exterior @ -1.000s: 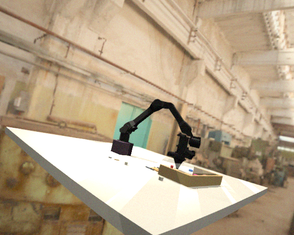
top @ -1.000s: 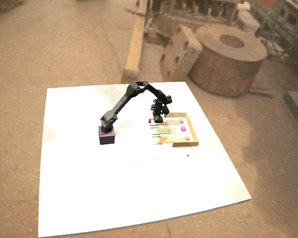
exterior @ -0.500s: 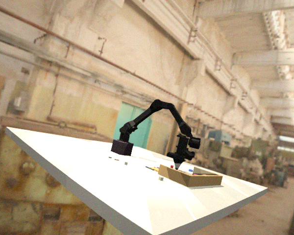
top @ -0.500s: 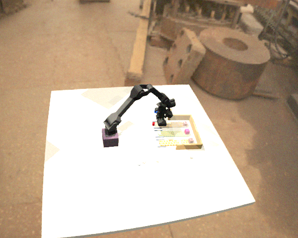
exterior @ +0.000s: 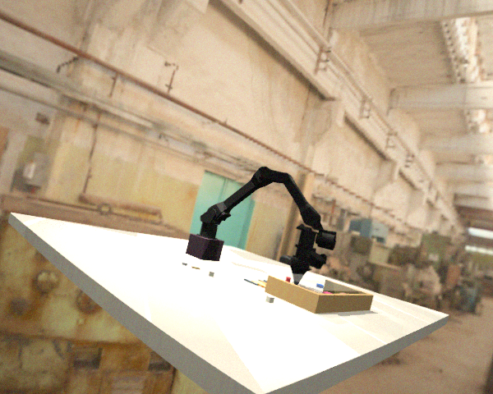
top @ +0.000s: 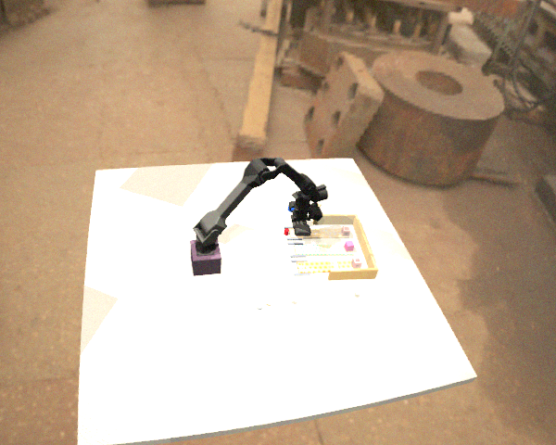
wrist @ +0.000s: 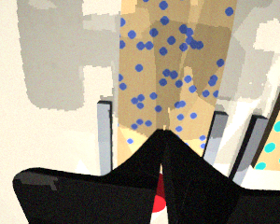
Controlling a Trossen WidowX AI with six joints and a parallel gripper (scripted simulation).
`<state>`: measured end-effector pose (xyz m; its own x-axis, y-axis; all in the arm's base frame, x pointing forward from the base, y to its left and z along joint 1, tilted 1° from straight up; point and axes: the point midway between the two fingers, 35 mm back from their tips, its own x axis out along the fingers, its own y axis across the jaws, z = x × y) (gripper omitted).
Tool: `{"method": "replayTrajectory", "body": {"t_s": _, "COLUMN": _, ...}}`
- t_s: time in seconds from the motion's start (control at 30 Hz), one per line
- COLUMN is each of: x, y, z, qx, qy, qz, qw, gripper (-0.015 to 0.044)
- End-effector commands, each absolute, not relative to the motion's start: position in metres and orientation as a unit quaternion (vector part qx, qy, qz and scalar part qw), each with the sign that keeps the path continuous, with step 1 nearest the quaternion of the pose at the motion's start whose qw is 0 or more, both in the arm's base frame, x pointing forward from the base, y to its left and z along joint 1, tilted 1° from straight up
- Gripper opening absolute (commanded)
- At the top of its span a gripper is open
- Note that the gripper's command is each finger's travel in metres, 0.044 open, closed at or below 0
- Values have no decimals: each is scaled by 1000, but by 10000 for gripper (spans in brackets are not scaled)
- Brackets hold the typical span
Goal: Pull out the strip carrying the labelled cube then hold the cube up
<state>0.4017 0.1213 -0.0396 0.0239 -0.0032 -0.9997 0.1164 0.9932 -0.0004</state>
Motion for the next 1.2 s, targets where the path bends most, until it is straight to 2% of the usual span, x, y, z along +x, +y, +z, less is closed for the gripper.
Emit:
{"method": "replayTrajectory", "body": {"t_s": 0.0, "x": 402, "y": 122, "z": -41, "qx": 41, "qy": 698, "qz": -40, "qw": 714, "gripper": 0}}
{"method": "replayTrajectory", "body": {"t_s": 1.17, "x": 402, "y": 122, "z": -44, "qx": 41, "qy": 698, "qz": -40, "qw": 714, "gripper": 0}}
